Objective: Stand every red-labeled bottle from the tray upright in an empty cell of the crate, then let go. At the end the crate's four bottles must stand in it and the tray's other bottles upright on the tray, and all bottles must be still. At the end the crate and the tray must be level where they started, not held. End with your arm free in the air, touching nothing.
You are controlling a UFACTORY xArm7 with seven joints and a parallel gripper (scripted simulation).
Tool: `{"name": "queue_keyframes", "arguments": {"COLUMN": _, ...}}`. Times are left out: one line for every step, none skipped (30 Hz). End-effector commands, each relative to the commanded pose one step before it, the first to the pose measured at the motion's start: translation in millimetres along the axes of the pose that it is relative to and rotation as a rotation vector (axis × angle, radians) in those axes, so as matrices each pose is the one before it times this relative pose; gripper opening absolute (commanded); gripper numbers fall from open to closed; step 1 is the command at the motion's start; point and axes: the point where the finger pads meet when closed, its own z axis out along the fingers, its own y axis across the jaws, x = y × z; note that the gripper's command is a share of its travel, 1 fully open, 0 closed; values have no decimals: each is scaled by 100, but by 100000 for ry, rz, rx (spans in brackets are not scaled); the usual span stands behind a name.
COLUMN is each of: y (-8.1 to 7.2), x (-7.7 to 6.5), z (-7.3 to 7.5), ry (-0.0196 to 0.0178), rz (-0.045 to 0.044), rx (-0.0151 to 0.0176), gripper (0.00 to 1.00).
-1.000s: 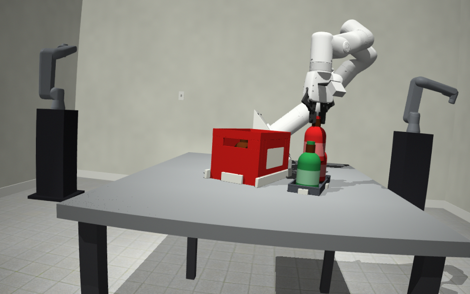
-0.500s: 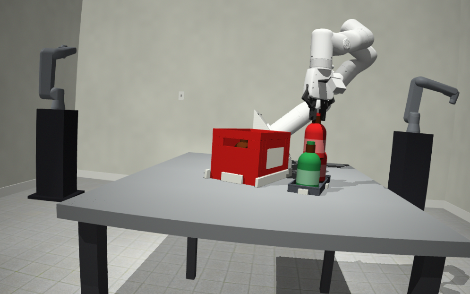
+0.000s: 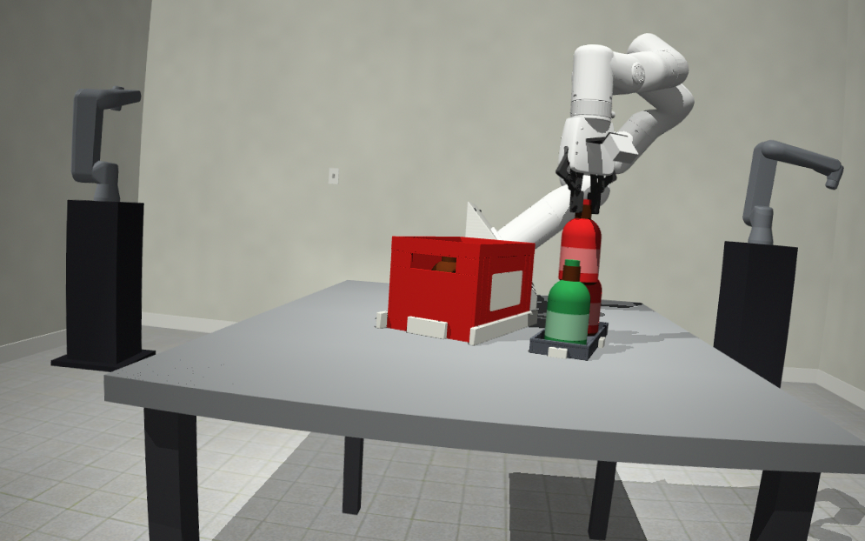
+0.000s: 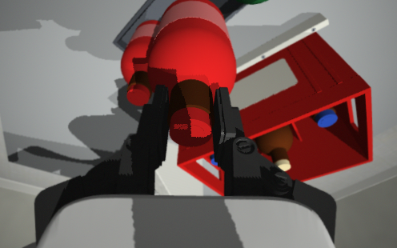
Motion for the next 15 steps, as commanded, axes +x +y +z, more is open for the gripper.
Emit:
{"name": "queue_keyframes", "arguments": {"y": 118, "x": 42, "z": -762, "ry": 342, "rz": 82, "rx": -380, "gripper": 0}}
{"name": "queue_keyframes", "arguments": {"y": 0, "x": 0, "z": -84, "ry": 0, "rz": 0, "rx": 0, "gripper": 0}}
{"name": "queue_keyframes", "arguments": {"y": 0, "x": -1, "z": -78, "ry": 0, "rz": 0, "rx": 0, "gripper": 0}}
{"name": "queue_keyframes", "arguments": {"y": 0, "x": 0, "z": -72, "ry": 0, "rz": 0, "rx": 0, "gripper": 0}}
{"name": "queue_keyframes", "arguments": {"y": 0, "x": 0, "z": -66, "ry": 0, "rz": 0, "rx": 0, "gripper": 0}}
{"name": "queue_keyframes", "arguments": {"y": 0, "x": 0, "z": -60, "ry": 0, "rz": 0, "rx": 0, "gripper": 0}}
{"name": "queue_keyframes", "arguments": {"y": 0, "x": 0, "z": 0, "ry": 0, "rz": 0, "rx": 0, "gripper": 0}}
{"name": "queue_keyframes", "arguments": {"y": 0, "x": 0, "z": 0, "ry": 0, "rz": 0, "rx": 0, "gripper": 0}}
{"name": "queue_keyframes", "arguments": {"y": 0, "x": 0, "z": -53, "ry": 0, "rz": 0, "rx": 0, "gripper": 0}}
{"name": "queue_keyframes", "arguments": {"y": 0, "x": 0, "z": -47, "ry": 0, "rz": 0, "rx": 0, "gripper": 0}}
{"name": "queue_keyframes", "arguments": {"y": 0, "x": 0, "z": -41, "ry": 0, "rz": 0, "rx": 0, "gripper": 0}}
{"name": "queue_keyframes", "arguments": {"y": 0, "x": 0, "z": -35, "ry": 0, "rz": 0, "rx": 0, "gripper": 0}}
{"name": "queue_keyframes", "arguments": {"y": 0, "x": 0, "z": -29, "ry": 0, "rz": 0, "rx": 0, "gripper": 0}}
{"name": "queue_keyframes", "arguments": {"y": 0, "x": 0, "z": -23, "ry": 0, "rz": 0, "rx": 0, "gripper": 0}}
{"name": "queue_keyframes", "arguments": {"y": 0, "x": 0, "z": -18, "ry": 0, "rz": 0, "rx": 0, "gripper": 0}}
